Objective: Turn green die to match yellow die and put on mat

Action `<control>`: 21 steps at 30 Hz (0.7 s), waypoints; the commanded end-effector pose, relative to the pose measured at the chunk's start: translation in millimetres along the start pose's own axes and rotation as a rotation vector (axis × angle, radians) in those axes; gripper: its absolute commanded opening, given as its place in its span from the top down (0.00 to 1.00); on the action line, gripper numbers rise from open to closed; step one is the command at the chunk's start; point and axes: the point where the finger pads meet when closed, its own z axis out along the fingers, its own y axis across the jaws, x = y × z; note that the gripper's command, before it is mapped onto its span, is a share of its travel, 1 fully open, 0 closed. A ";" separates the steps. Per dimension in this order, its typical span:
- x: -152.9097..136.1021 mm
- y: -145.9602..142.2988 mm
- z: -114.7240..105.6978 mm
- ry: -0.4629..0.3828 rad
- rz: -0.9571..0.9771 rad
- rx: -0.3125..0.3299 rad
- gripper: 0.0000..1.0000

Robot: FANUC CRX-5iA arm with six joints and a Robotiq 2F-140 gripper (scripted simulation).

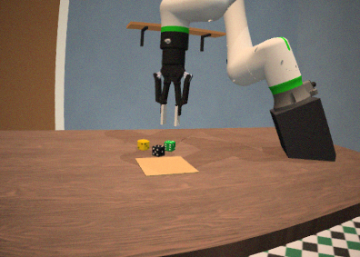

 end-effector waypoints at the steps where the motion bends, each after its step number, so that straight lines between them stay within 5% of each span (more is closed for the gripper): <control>1: -0.2 0.0 2.3 0.000 0.000 0.000 0.72; 21: -0.5 1.6 28.0 0.000 0.000 0.000 0.72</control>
